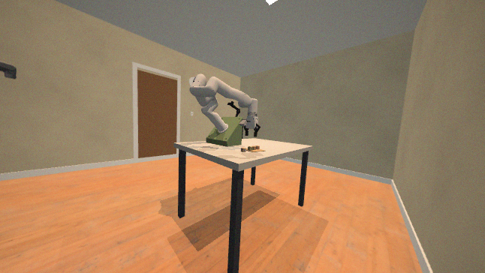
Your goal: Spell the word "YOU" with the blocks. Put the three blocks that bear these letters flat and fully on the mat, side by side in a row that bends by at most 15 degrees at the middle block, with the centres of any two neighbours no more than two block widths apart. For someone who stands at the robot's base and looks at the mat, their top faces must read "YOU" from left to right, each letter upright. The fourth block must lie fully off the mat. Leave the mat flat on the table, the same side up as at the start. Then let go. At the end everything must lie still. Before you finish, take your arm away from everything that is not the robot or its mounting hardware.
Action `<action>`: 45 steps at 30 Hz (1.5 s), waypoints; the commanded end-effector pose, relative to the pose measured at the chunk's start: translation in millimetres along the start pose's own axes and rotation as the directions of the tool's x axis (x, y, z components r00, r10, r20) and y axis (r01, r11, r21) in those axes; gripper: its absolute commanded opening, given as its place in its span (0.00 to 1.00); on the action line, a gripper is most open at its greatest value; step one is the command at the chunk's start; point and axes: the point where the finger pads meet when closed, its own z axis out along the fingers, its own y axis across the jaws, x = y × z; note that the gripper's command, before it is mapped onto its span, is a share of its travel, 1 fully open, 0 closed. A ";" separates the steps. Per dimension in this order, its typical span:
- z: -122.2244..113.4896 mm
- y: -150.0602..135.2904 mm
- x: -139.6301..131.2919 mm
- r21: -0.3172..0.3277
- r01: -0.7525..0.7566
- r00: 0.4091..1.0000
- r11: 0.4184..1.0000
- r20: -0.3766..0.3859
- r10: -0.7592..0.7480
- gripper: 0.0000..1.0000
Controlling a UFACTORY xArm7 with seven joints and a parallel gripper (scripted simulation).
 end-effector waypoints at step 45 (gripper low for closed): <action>-71.1 -0.9 -0.6 0.005 0.000 1.000 1.000 0.002 0.000 1.00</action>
